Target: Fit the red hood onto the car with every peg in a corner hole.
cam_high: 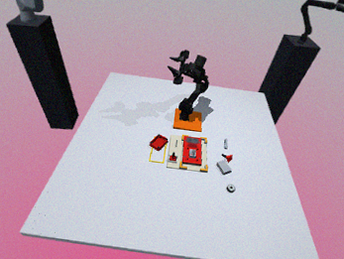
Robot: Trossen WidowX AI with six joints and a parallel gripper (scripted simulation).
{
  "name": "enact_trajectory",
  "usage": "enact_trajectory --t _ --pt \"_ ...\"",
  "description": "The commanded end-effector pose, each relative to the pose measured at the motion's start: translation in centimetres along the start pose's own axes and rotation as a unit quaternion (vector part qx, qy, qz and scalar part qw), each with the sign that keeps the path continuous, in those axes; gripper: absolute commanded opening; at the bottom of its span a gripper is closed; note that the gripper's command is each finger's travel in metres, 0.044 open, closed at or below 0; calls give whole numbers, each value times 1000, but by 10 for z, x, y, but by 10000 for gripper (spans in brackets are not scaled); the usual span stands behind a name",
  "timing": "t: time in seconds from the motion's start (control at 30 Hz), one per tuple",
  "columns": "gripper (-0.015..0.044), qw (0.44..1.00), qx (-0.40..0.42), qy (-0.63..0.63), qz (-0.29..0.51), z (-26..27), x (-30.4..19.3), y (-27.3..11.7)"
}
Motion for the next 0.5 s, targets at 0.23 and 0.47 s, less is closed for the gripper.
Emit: enact_trajectory --t 0.23,0.47 --pt "325 997 71 29 -23 39 12 18" --pt "440 976 198 88 -25 103 18 38"
Point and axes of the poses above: the point midway between the two fingers, 35 mm back from their tips, its own y axis out along the fingers, its own z axis across the jaws, x = y × z, the point moved 9 cm from there along -y, back along the fingers, and after that the axes turned 3 degrees about -y, right-handed, at the moved point
